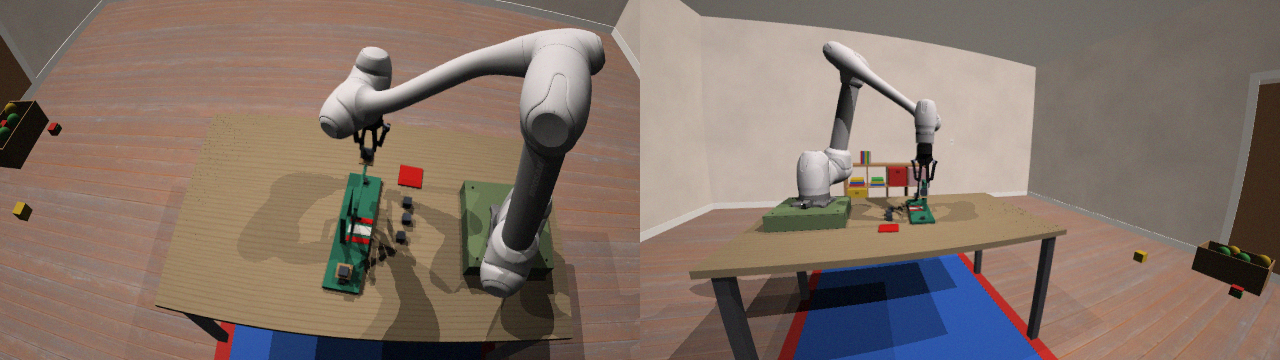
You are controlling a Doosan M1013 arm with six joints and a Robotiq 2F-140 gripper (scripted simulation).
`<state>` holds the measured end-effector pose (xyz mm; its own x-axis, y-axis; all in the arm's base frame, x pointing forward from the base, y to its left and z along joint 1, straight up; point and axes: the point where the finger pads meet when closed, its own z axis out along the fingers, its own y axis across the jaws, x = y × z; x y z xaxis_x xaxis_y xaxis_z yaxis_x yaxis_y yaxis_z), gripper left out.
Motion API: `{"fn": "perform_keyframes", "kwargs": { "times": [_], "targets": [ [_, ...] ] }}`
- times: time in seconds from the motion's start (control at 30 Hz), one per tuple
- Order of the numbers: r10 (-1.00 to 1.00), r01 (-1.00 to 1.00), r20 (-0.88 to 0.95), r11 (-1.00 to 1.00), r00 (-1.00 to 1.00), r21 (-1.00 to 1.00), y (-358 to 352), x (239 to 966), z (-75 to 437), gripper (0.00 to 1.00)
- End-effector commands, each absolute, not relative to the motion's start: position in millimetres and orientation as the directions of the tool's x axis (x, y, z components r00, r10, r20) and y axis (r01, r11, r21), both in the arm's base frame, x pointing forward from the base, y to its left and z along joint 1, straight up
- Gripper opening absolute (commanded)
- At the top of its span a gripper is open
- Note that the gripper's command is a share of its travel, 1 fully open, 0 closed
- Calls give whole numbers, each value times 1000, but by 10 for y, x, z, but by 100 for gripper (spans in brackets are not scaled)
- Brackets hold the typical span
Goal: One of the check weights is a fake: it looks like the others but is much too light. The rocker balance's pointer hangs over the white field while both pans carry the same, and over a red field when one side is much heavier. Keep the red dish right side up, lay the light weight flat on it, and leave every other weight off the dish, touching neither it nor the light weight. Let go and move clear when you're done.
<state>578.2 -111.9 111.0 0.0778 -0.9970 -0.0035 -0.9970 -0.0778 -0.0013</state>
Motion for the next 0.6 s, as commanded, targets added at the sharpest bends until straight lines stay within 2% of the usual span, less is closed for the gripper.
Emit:
{"fn": "perform_keyframes", "kwargs": {
  "times": [0.0,0.57],
  "targets": [
    [-997,-997,-3,-75,75,-4,-1106,5792,1091,24],
    [-997,-997,-3,-75,75,-4,-1106,5792,1069,24]
  ]
}}
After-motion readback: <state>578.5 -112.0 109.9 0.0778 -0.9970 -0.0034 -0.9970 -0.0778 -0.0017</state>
